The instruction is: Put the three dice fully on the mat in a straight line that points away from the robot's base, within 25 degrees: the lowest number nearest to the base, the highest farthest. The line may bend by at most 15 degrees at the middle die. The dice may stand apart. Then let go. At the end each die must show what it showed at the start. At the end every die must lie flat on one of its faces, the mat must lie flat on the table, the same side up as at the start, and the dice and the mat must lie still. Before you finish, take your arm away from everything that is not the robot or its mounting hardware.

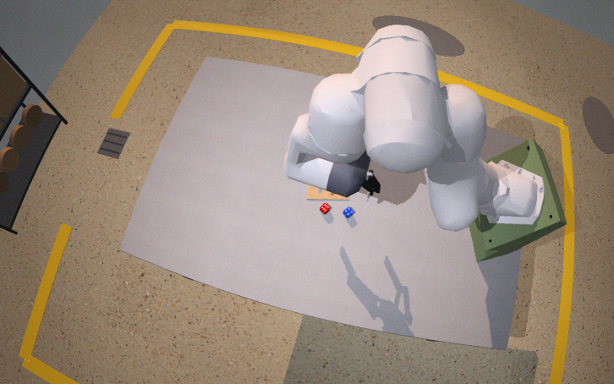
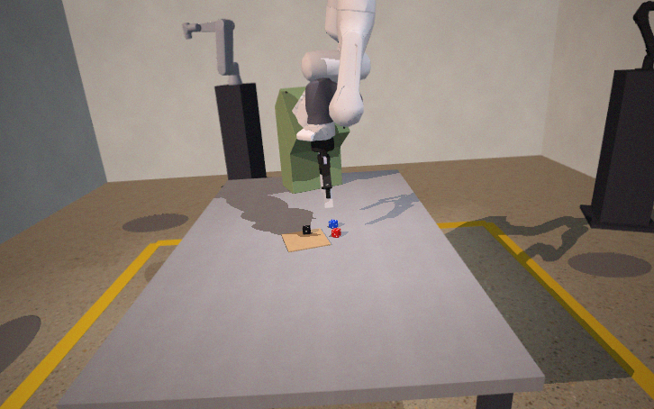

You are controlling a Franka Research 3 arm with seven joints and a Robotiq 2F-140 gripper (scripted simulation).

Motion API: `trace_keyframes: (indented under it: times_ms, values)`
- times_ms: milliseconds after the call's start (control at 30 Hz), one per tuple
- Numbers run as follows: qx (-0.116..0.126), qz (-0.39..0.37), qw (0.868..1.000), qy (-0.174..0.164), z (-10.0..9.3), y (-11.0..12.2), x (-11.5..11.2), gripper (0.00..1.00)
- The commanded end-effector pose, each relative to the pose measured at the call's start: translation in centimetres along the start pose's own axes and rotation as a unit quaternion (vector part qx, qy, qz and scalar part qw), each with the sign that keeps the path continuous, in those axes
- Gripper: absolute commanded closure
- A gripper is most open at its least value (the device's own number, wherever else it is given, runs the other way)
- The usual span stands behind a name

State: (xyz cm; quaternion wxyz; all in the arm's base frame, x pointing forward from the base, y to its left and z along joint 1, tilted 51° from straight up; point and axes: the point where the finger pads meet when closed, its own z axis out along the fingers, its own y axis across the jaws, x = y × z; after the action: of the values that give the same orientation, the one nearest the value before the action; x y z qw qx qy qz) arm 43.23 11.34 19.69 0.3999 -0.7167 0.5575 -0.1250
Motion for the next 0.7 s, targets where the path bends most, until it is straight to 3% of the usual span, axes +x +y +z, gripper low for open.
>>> trace_keyframes:
  times_ms: [0,667]
  values:
    - [0.031,-0.067,0.997,0.004,0.2,0.3,-0.3,0.0]
    - [0.025,-0.227,0.974,0.01,0.6,1.4,-1.2,0.0]
